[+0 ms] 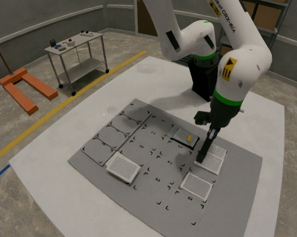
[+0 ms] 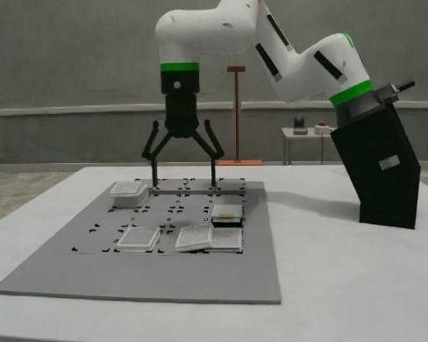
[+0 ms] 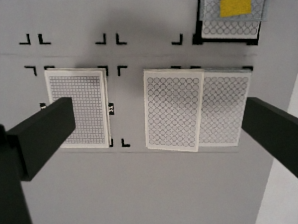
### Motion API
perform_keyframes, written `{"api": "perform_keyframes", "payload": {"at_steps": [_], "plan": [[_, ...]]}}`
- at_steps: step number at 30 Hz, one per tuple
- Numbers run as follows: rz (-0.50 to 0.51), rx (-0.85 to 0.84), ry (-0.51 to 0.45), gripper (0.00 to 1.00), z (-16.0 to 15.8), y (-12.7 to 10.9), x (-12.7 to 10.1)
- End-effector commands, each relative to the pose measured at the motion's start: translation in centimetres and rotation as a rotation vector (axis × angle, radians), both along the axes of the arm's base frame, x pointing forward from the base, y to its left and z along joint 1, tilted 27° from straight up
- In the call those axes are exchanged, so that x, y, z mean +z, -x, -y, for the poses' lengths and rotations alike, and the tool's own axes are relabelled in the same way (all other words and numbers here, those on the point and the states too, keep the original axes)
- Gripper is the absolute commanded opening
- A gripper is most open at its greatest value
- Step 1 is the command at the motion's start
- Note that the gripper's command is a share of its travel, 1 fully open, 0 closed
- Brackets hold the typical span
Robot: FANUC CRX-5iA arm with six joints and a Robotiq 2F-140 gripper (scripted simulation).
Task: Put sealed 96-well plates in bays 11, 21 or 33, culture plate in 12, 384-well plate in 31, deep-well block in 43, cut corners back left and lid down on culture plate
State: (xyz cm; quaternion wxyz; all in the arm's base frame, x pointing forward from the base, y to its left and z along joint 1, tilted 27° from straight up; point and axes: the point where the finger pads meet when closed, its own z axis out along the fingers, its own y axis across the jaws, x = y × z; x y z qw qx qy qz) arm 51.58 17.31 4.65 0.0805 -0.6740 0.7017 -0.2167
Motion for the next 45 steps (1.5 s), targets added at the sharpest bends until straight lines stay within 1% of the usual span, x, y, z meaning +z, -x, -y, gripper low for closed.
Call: {"api": "perform_keyframes", "payload": {"at_steps": [1,6,12,14,29,31,37,45], "plan": [[0.001,0.001,-0.001,1.00,-0.1,0.0,0.1],[0.001,0.001,-0.001,1.00,-0.1,0.0,0.1],[0.001,0.001,-0.001,1.00,-0.1,-2.2,1.1],[0.001,0.001,-0.001,1.00,-0.1,-2.2,1.1],[0.002,0.001,-0.001,1.00,-0.1,-7.7,3.6],[0.002,0.001,-0.001,1.00,-0.1,-7.7,3.6],[0.002,0.001,-0.001,1.00,-0.1,-9.8,4.5],[0.002,0.001,-0.001,1.00,-0.1,-9.8,4.5]]}}
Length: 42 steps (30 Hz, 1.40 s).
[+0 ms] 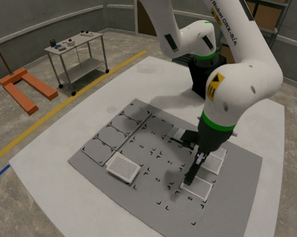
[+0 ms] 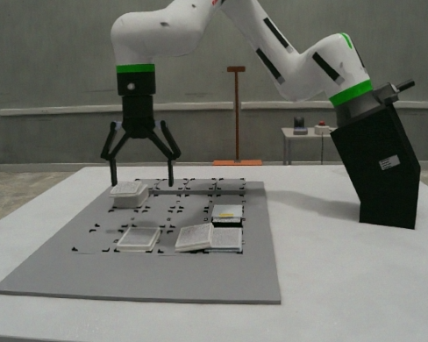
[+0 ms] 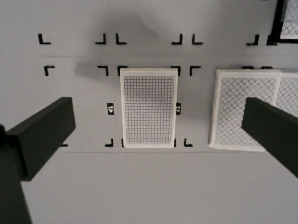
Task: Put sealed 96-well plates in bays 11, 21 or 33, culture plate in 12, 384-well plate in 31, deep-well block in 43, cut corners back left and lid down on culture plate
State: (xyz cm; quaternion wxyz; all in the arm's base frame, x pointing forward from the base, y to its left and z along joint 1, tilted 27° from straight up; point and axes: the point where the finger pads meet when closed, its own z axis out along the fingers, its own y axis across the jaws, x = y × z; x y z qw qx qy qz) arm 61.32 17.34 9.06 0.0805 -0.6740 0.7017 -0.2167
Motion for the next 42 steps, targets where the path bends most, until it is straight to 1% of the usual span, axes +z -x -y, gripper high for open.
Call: {"api": "perform_keyframes", "payload": {"at_steps": [1,40,42], "plan": [[0.002,0.001,-0.001,1.00,-0.06,-0.04,0.11],[0.002,0.001,-0.001,1.00,-0.06,-0.04,0.12],[0.002,0.001,-0.001,1.00,0.73,0.02,0.26]]}}
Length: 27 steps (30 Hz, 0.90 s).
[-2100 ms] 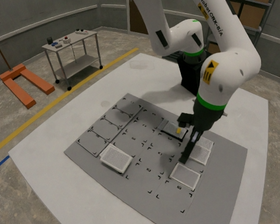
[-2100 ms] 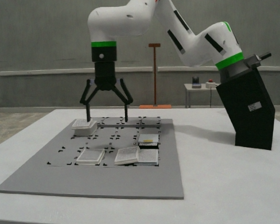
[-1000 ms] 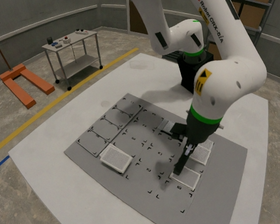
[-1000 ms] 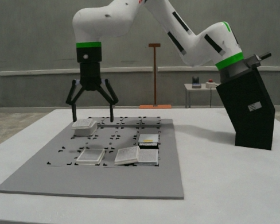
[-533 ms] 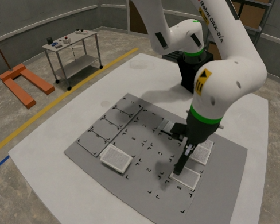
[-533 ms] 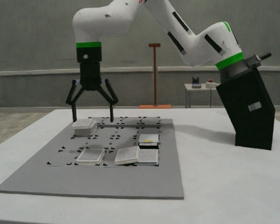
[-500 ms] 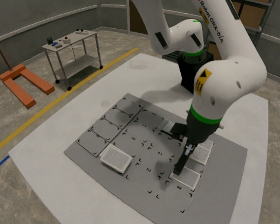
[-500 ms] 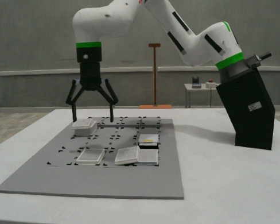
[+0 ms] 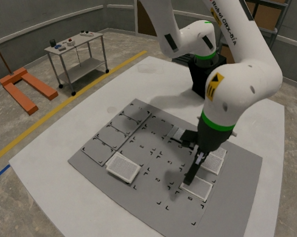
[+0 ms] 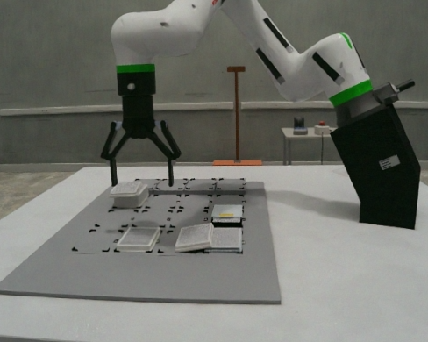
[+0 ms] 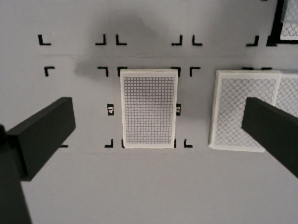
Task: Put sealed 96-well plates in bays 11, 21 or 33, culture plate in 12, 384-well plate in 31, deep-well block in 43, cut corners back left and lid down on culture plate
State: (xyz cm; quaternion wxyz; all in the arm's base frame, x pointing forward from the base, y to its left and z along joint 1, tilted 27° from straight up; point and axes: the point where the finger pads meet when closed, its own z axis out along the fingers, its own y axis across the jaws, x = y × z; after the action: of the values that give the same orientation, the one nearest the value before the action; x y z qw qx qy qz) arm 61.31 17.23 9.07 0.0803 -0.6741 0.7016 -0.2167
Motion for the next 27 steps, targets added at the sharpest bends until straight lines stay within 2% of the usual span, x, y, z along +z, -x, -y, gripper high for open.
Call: {"api": "perform_keyframes", "payload": {"at_steps": [1,27], "plan": [[0.002,0.001,-0.001,1.00,1.0,0.0,0.3],[0.002,0.000,-0.001,1.00,10.4,0.8,2.0]]}}
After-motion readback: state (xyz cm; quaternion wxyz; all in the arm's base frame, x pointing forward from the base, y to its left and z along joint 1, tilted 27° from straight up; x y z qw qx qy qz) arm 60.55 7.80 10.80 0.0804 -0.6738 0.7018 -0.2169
